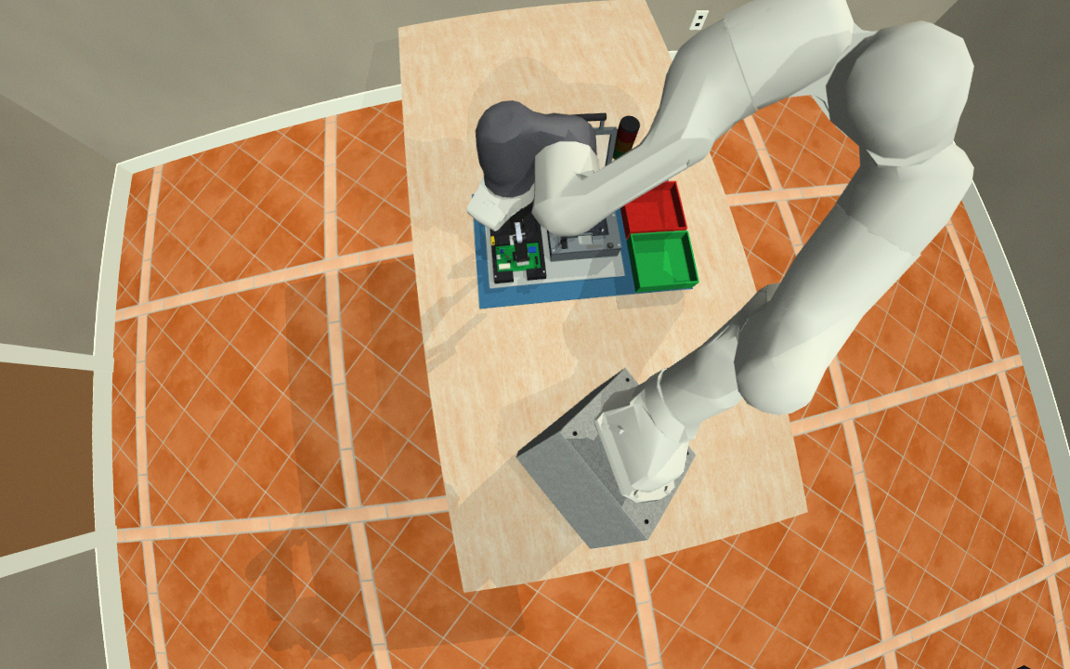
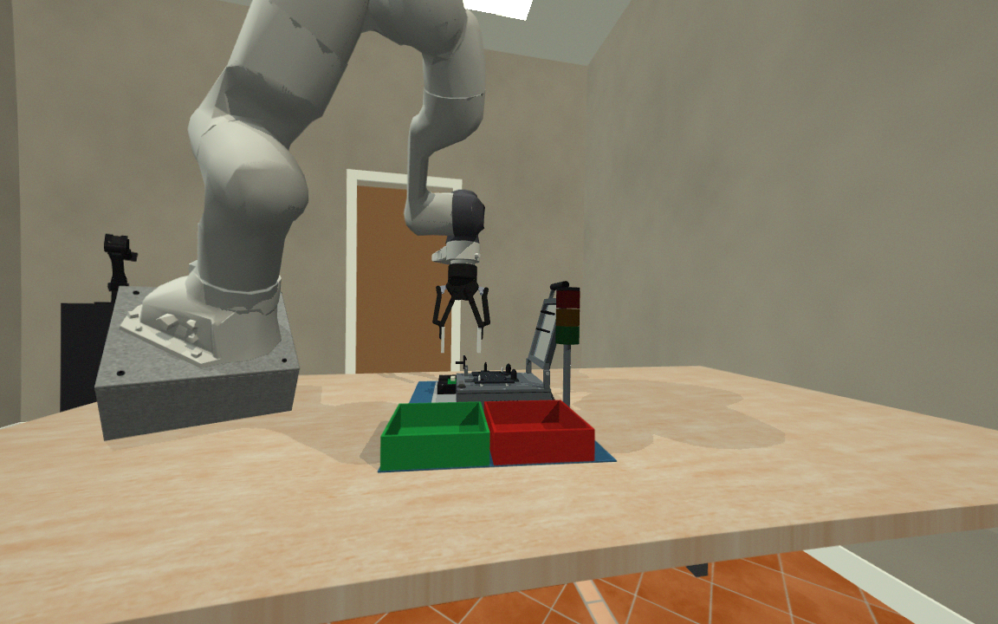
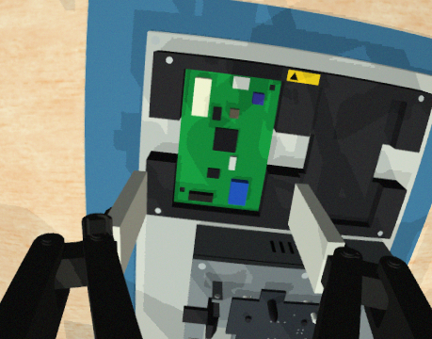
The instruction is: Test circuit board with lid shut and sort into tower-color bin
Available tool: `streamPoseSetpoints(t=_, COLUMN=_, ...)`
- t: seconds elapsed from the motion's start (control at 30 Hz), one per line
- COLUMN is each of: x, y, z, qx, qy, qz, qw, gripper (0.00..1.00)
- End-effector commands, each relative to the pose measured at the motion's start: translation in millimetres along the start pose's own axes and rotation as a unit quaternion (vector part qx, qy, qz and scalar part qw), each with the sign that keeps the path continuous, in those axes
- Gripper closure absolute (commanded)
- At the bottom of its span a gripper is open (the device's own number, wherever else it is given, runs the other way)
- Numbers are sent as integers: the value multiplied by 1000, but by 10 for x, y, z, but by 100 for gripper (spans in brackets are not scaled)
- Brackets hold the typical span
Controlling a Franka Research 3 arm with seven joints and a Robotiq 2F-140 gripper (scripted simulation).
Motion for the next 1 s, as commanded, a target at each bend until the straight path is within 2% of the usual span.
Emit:
streamPoseSetpoints(t=0.0, x=63, y=11, z=124, qx=-3, qy=14, qz=17, qw=1000, gripper=42)
streamPoseSetpoints(t=0.17, x=67, y=11, z=251, qx=-3, qy=14, qz=17, qw=1000, gripper=42)
streamPoseSetpoints(t=0.33, x=68, y=12, z=285, qx=-3, qy=14, qz=17, qw=1000, gripper=42)
streamPoseSetpoints(t=0.97, x=68, y=12, z=297, qx=-3, qy=14, qz=17, qw=1000, gripper=42)
Point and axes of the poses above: the point where the finger pads meet when closed, its own z axis out along the fingers, its own y axis across the jaws, x = y × z, the point moved 7 cm from there along -z, back along the fingers, and after that the axes turned 11 degrees about z, right-handed, at the moved point
